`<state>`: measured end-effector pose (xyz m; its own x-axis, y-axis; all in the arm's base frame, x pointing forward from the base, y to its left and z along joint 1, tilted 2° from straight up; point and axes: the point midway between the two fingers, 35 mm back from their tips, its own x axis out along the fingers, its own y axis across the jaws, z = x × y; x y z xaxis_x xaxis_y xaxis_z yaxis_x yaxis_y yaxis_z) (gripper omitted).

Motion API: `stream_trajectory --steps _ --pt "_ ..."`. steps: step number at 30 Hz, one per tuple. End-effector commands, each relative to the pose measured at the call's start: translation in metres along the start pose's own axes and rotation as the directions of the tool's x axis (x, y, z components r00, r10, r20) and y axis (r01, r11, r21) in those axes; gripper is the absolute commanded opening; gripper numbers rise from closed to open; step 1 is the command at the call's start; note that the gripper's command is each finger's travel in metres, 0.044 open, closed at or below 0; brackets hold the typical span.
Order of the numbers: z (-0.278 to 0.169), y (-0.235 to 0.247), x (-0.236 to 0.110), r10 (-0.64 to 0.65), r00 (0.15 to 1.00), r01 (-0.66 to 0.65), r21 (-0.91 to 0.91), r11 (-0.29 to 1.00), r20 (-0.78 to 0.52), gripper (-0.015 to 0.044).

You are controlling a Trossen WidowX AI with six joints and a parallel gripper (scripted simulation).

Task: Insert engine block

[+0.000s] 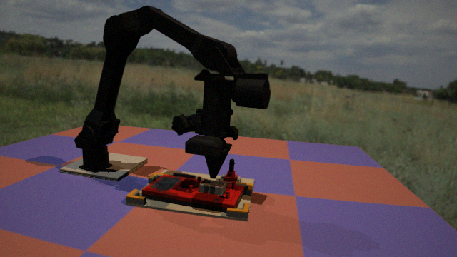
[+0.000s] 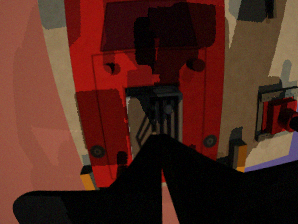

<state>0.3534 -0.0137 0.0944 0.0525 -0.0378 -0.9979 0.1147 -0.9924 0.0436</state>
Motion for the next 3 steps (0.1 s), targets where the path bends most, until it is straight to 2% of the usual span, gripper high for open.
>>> stream_trajectory --steps 1,3 --pt "-0.0003 -0.0005 -0.0007 -0.003 1.000 0.003 0.006 1.000 -0.001 0.0000" --pt "-0.0003 -0.0005 -0.0007 -0.003 1.000 0.003 0.006 1.000 -0.001 0.0000"
